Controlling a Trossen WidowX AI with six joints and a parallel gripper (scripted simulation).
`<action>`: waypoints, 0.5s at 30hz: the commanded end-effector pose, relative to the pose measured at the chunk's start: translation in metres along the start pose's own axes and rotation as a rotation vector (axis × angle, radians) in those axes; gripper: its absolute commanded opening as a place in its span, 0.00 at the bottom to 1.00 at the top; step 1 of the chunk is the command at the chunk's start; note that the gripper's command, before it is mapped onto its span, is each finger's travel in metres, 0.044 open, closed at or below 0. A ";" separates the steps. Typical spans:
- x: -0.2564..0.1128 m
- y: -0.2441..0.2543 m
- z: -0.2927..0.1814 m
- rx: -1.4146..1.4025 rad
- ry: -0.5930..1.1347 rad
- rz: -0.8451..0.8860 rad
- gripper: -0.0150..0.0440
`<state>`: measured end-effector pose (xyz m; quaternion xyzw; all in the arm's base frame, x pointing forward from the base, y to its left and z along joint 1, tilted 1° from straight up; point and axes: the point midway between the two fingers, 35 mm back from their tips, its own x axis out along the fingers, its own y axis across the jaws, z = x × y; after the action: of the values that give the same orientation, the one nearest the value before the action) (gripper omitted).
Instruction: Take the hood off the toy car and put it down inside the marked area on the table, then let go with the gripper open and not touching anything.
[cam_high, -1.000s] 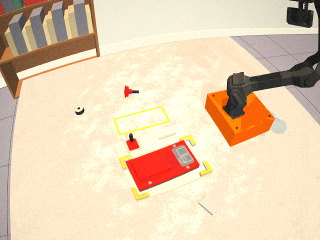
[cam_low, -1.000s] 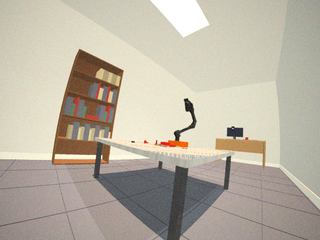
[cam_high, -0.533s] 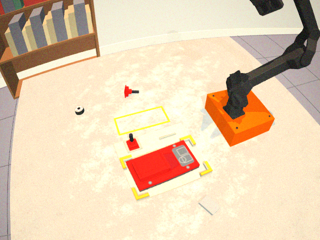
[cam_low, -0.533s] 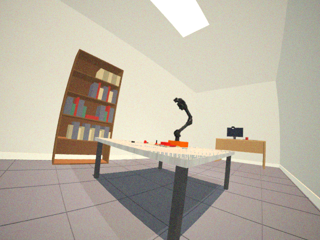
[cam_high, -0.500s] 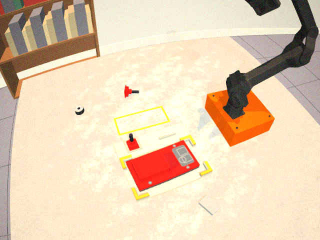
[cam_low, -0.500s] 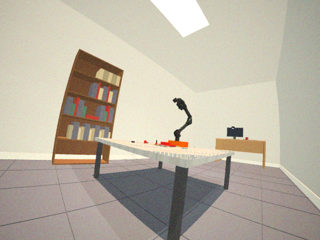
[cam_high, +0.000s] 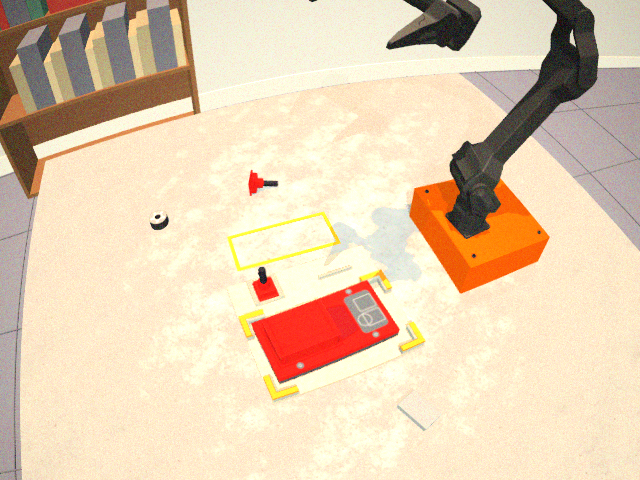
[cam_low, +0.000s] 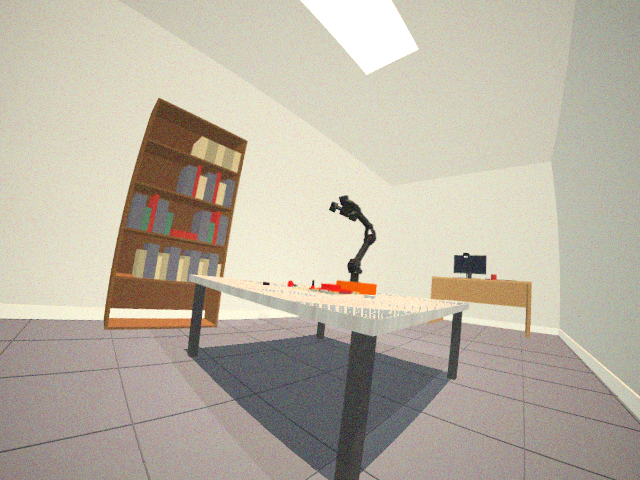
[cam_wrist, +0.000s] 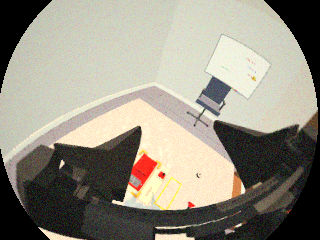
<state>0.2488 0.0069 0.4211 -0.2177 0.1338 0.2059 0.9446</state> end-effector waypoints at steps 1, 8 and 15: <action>0.037 -0.006 -0.029 0.142 0.114 0.050 1.00; 0.100 -0.001 -0.084 0.371 0.348 0.108 1.00; 0.151 0.022 -0.142 0.534 0.606 0.129 1.00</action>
<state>0.3416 0.0047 0.2716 -0.0277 0.4148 0.1659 0.8942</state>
